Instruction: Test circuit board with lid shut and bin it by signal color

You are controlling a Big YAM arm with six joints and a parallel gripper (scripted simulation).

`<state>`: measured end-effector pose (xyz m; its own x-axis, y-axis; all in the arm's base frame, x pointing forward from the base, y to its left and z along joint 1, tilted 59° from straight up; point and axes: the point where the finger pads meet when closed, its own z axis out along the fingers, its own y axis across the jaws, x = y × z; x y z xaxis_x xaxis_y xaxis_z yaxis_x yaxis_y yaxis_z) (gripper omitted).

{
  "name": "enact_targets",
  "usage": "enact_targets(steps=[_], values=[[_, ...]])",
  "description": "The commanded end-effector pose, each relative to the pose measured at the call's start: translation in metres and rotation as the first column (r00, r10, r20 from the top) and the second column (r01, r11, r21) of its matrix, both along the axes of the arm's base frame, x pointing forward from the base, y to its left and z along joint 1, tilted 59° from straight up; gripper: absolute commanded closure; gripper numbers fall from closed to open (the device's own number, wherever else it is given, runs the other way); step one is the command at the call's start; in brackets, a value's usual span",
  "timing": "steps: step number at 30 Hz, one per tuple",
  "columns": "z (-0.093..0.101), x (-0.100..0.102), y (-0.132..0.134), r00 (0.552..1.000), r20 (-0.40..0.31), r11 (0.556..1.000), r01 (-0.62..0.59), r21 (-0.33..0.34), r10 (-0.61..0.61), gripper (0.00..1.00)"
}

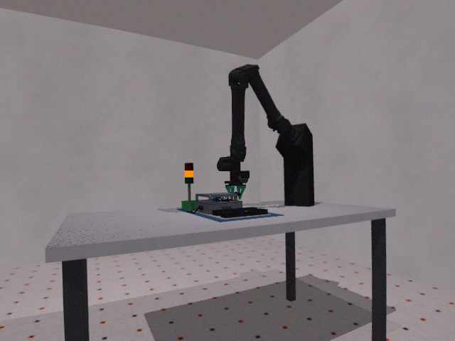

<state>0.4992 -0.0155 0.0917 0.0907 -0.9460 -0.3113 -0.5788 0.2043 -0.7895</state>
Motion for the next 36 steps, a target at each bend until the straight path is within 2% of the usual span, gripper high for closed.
enact_targets(steps=[1, 27, 31, 36], values=[[0.017, 0.005, 0.007, 0.999, 0.037, 1.000, -0.014, -0.002, 0.014, 0.52], [0.018, 0.005, 0.007, 0.999, 0.039, 1.000, -0.014, -0.002, 0.014, 0.52], [0.009, -0.008, -0.001, 1.000, 0.010, 1.000, -0.005, -0.003, 0.005, 0.52], [0.017, -0.022, -0.010, 1.000, 0.010, 1.000, 0.004, -0.006, -0.004, 0.52]])
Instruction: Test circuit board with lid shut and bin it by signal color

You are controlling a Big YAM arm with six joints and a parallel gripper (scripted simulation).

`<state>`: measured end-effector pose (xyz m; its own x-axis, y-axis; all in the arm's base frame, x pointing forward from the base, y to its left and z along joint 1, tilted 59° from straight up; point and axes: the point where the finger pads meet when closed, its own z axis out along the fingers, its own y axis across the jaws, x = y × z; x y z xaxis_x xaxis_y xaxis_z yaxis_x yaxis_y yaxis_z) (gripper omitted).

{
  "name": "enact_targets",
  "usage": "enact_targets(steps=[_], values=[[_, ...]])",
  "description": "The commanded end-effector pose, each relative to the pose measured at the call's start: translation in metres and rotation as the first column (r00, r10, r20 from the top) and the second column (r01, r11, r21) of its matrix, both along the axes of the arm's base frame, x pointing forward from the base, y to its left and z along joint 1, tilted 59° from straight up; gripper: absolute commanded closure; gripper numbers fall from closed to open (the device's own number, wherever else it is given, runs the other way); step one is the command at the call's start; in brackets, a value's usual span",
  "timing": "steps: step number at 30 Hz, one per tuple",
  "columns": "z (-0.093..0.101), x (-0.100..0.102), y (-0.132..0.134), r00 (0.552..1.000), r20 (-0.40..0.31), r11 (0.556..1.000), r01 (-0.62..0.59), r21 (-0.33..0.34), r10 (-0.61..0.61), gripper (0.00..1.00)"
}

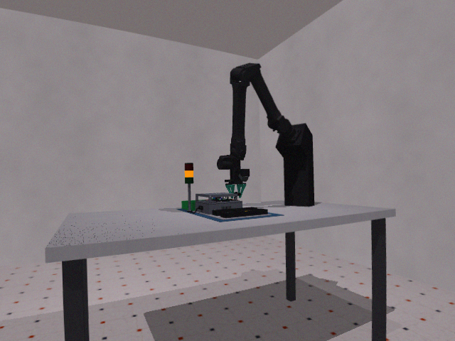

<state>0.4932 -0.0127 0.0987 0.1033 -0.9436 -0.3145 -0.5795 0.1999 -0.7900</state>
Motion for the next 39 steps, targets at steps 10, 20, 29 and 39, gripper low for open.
enact_targets(steps=[10, 20, 29, 39], values=[[0.033, -0.048, -0.023, 1.000, 0.013, 1.000, 0.016, -0.011, -0.016, 0.52], [0.056, -0.082, -0.033, 1.000, 0.016, 1.000, 0.016, -0.012, -0.016, 0.52], [0.061, -0.086, -0.035, 1.000, 0.019, 1.000, 0.017, -0.014, -0.016, 0.52], [0.061, -0.085, -0.035, 1.000, 0.020, 1.000, 0.018, -0.012, -0.018, 0.00]])
